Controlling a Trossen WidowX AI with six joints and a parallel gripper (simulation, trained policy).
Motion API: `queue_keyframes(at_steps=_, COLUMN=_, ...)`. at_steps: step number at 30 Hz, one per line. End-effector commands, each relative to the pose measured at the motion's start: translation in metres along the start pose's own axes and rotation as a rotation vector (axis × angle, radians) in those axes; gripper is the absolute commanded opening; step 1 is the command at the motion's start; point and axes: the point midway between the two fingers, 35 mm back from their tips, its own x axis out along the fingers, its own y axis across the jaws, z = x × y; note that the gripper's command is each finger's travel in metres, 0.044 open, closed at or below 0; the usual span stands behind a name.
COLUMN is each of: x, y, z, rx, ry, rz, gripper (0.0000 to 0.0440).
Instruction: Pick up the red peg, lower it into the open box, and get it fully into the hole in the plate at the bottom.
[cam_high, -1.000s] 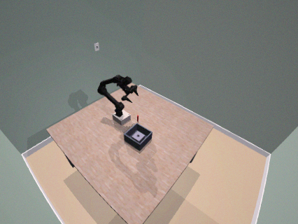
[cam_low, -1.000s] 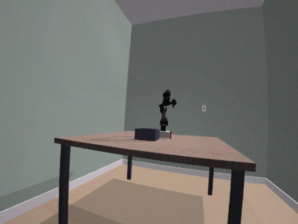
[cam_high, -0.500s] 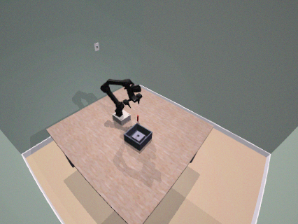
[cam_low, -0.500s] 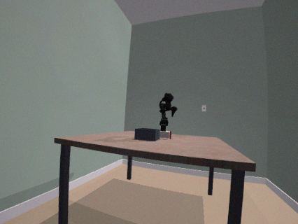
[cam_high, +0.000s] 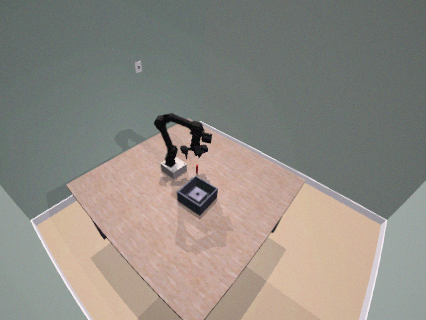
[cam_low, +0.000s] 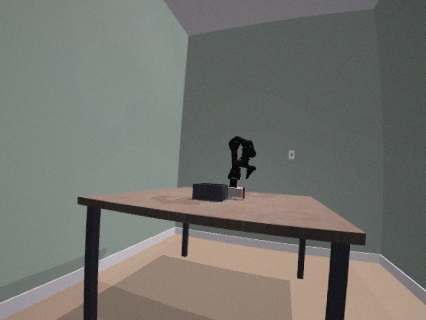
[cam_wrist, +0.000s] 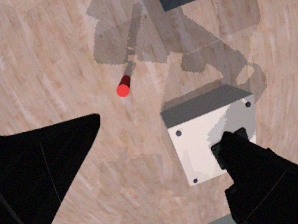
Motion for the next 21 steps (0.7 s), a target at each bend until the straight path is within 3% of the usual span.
queue_keyframes(at_steps=1, x=0.017, y=0.007, z=-0.002, rx=0.02, ry=0.005, rz=-0.063, gripper=0.044)
queue_keyframes(at_steps=21, x=0.101, y=0.038, z=-0.002, rx=-0.005, ry=-0.072, rz=-0.125, gripper=0.044)
